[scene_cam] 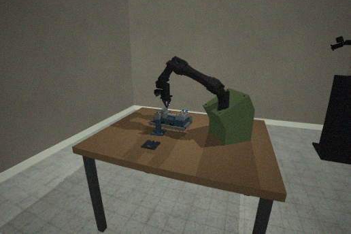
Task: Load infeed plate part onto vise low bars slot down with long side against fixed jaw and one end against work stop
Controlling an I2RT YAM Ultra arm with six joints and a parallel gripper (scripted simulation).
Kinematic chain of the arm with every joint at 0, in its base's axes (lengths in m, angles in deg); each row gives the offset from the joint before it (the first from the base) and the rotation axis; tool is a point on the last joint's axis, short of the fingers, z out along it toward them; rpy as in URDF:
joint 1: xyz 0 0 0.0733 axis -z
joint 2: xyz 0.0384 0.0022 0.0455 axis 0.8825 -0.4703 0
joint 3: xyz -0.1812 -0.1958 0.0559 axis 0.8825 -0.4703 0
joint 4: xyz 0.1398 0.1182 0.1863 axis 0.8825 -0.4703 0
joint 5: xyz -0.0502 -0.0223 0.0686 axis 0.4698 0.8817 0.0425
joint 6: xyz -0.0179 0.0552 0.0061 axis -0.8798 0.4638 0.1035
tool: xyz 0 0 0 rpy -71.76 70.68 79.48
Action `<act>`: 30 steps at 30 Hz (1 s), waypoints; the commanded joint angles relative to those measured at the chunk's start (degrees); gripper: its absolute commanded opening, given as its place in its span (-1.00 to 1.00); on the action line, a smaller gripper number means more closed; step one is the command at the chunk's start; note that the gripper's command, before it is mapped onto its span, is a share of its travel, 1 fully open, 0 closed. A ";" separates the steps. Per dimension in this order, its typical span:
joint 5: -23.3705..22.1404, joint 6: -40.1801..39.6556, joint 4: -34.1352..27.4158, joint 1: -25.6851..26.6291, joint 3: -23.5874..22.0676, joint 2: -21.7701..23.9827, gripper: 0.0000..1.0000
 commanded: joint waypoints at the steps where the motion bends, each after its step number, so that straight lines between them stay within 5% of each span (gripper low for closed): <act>1: 0.03 -0.12 -0.59 1.13 2.35 1.07 -1.00; 30: 0.09 0.20 -1.12 1.04 3.24 1.06 -1.00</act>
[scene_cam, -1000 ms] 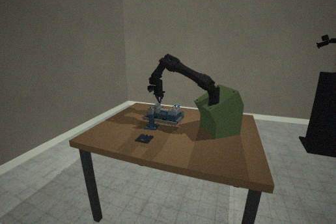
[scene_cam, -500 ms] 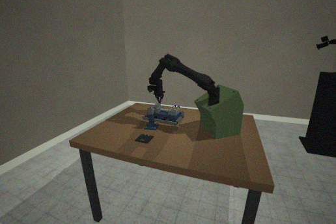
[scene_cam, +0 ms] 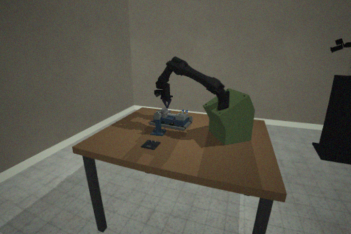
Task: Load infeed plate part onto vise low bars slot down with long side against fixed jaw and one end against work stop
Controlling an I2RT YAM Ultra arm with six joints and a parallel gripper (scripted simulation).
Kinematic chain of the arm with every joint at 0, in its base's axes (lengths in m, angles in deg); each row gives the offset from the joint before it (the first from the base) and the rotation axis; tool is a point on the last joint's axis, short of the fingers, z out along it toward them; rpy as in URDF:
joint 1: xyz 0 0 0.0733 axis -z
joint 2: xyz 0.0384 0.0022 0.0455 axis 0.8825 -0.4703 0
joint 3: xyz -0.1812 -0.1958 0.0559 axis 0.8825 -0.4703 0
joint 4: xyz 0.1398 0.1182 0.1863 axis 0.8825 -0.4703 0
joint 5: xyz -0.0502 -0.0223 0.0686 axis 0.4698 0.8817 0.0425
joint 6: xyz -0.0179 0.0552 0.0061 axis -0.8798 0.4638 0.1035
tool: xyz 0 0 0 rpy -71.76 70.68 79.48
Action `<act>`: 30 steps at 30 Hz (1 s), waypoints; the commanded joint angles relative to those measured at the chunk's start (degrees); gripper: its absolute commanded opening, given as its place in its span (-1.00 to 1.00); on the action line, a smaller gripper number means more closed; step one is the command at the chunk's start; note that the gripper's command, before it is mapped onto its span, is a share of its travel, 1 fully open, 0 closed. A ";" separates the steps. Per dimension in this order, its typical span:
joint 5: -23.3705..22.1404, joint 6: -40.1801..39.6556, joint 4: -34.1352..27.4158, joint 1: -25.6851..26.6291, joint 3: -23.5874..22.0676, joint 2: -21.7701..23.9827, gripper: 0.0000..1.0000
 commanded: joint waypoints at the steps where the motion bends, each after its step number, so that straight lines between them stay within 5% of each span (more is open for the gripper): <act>1: 0.09 0.20 -0.66 1.04 2.80 1.67 -1.00; 30: 0.08 0.27 -0.83 1.01 3.33 0.85 -1.00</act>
